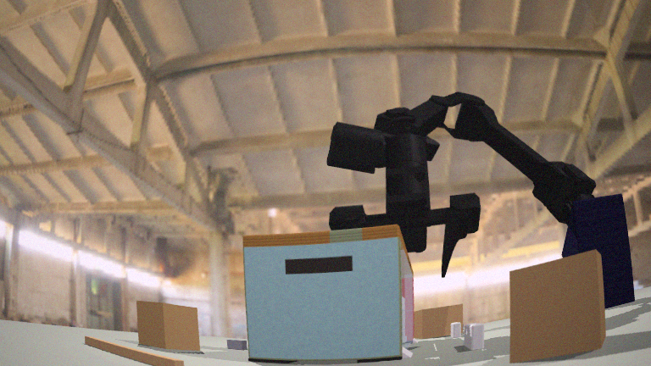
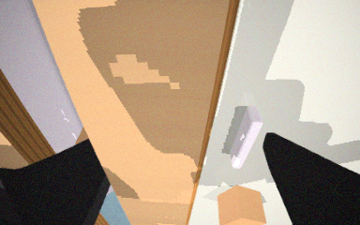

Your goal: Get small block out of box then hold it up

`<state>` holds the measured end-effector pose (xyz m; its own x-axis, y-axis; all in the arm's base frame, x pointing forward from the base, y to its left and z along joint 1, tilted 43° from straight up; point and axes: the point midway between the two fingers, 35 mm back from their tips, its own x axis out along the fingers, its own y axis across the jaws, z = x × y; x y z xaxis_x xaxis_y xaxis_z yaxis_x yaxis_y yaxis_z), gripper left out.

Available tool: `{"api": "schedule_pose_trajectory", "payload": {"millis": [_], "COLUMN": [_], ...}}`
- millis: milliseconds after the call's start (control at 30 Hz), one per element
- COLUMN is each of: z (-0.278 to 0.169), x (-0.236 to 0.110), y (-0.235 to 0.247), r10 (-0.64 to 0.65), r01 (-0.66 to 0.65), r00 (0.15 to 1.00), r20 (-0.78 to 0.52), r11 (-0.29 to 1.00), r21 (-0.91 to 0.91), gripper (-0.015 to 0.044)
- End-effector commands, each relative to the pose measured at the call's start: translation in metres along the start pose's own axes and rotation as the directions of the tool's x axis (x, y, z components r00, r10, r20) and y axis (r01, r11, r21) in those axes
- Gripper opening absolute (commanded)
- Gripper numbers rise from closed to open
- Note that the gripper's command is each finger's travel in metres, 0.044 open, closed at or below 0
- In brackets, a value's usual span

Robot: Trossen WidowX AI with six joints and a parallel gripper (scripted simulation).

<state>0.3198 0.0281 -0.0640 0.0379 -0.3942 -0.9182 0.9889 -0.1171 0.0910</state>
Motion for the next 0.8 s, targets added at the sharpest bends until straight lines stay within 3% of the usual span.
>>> {"api": "schedule_pose_trajectory", "payload": {"millis": [0,767], "z": [-0.006,-0.044], "x": [0.004,0.018], "y": [-0.001,-0.002], "r10": [-0.008,-0.007], "r01": [0.008,0.007], "r00": [1.0,1.0], "r20": [-0.001,-0.004], "r11": [1.0,1.0], "r21": [0.001,0.001], "gripper": [0.04,0.04]}}
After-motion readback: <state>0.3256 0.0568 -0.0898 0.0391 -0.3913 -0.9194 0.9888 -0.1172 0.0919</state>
